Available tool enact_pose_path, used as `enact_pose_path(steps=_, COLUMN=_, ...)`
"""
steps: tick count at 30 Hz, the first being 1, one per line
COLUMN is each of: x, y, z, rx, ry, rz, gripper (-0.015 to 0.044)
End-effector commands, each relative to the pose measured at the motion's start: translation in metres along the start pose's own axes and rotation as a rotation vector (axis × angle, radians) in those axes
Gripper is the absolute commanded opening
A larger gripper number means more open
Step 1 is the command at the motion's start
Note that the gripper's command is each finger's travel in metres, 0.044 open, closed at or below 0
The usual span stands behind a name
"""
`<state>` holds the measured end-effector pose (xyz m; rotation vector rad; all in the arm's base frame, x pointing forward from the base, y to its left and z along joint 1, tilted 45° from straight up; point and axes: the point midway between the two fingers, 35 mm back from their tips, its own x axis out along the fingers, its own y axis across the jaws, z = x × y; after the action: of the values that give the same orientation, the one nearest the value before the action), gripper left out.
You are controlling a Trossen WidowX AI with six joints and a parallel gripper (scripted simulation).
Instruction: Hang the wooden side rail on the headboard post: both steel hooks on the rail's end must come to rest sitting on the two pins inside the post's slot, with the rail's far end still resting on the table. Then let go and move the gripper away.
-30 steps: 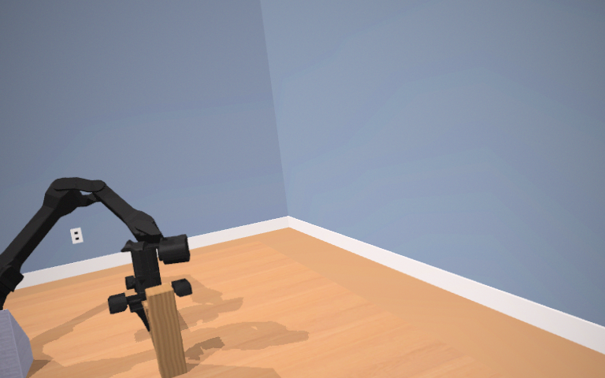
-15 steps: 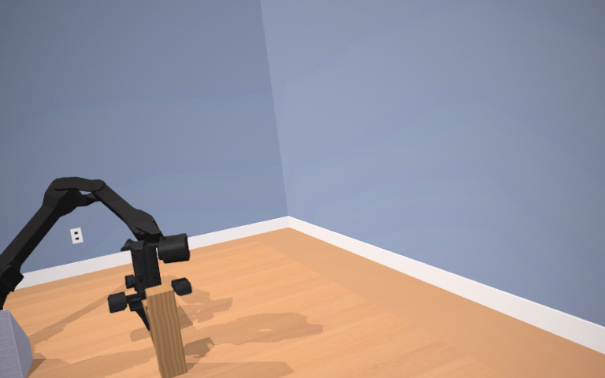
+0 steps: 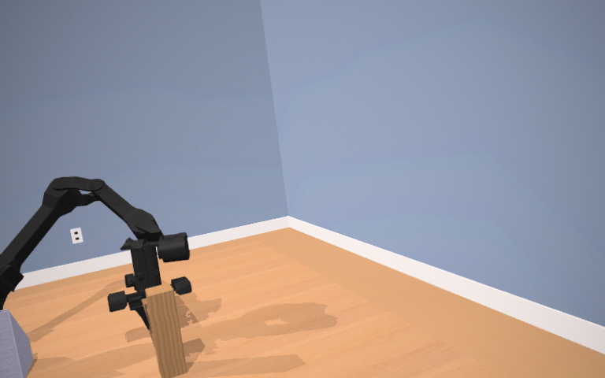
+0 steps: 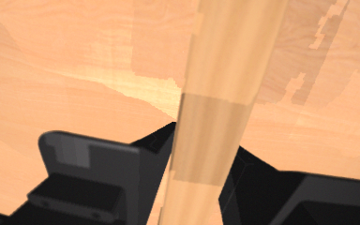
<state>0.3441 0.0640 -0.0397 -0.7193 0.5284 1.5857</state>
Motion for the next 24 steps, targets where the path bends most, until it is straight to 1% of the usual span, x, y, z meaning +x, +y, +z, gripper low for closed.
enact_pose_path(steps=1, x=-0.0055, y=-0.0028, z=-0.0016, rx=0.001, ry=0.002, rz=-0.013, gripper=0.0)
enact_pose_path(steps=24, x=-0.0094, y=-0.0027, z=-0.0017, rx=0.001, ry=0.002, rz=-0.013, gripper=0.0)
